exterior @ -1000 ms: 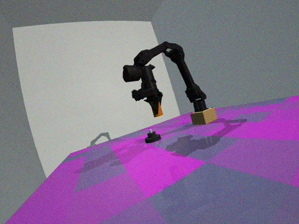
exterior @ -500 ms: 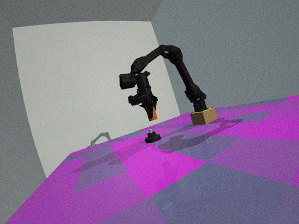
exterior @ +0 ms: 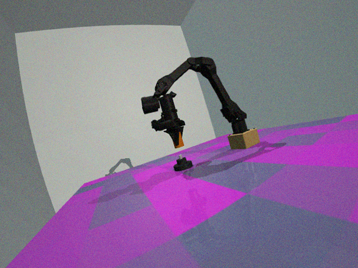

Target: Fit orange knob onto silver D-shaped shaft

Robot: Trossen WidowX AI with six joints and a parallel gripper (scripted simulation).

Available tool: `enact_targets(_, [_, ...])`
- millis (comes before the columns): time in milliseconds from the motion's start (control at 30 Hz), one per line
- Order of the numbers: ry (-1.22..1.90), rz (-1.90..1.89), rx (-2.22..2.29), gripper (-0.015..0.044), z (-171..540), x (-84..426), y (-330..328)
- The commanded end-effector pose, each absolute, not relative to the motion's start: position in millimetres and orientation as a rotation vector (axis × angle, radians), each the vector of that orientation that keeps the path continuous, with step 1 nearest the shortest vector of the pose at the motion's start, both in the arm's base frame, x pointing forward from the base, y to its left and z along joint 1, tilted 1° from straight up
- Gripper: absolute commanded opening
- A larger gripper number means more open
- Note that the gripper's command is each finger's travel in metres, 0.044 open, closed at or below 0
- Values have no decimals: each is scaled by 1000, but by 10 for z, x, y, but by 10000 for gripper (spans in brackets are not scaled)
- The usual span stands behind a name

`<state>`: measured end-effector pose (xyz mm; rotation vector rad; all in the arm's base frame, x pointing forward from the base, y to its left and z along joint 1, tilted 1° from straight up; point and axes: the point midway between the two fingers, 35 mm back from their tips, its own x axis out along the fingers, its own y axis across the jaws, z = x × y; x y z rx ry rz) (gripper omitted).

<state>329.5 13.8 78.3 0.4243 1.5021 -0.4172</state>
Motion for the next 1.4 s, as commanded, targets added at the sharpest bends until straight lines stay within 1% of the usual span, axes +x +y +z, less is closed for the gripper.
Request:
enact_targets(0, [1510,-424,416,0,724,3290,7])
enact_targets(267, [1508,-424,415,0,664,3297,-223])
enact_targets(400, [1506,-435,427,0,659,3299,-236])
enact_targets(1067, [1385,-824,824,0,660,3301,-268])
enact_targets(1367, [1379,-838,839,0,575,3310,-250])
